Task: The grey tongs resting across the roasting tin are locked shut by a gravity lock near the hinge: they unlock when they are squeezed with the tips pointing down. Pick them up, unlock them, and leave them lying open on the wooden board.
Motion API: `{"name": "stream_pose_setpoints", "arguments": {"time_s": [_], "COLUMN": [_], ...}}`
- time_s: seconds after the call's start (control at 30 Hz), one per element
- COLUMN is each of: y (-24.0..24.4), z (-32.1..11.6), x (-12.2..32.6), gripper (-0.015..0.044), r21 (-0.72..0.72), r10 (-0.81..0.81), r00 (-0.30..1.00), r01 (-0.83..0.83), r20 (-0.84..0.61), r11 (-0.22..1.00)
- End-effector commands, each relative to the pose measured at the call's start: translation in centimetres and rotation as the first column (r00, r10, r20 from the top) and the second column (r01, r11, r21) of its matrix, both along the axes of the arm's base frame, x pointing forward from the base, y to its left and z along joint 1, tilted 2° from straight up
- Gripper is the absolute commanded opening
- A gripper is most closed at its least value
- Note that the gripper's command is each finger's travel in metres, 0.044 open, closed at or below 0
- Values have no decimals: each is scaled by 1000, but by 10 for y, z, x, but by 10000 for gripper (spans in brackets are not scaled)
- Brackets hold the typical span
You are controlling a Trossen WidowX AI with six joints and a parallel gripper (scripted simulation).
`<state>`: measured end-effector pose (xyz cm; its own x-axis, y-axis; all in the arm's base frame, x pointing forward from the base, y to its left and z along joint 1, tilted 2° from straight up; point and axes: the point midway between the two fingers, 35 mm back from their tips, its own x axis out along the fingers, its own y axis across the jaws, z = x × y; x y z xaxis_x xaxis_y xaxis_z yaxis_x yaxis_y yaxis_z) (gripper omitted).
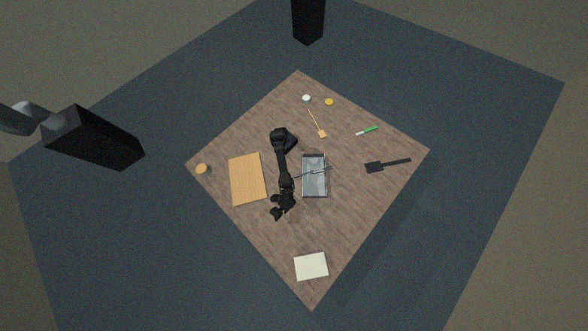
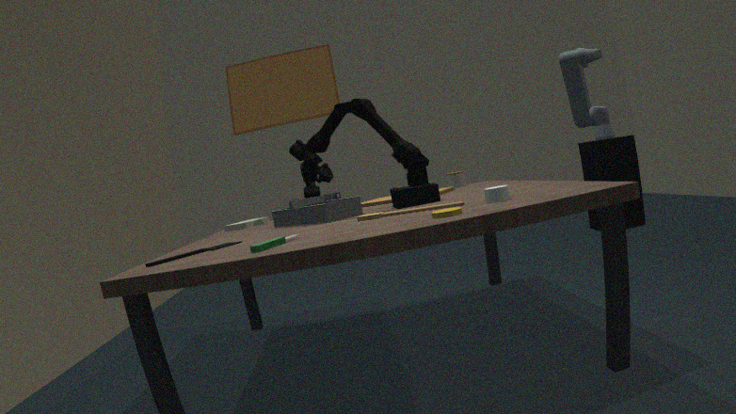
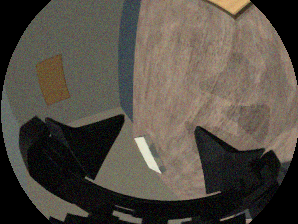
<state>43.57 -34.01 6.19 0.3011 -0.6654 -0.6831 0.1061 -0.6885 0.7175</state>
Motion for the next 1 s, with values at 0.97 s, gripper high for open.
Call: {"name": "stream_pose_setpoints", "arguments": {"time_s": [0.97], "y": [292], "z": [29], "x": [-24], "gripper": [440], "r21": [475], "r10": [763], "r00": [602], "r01": [-613], "r20": [-237], "r11": [631]}}
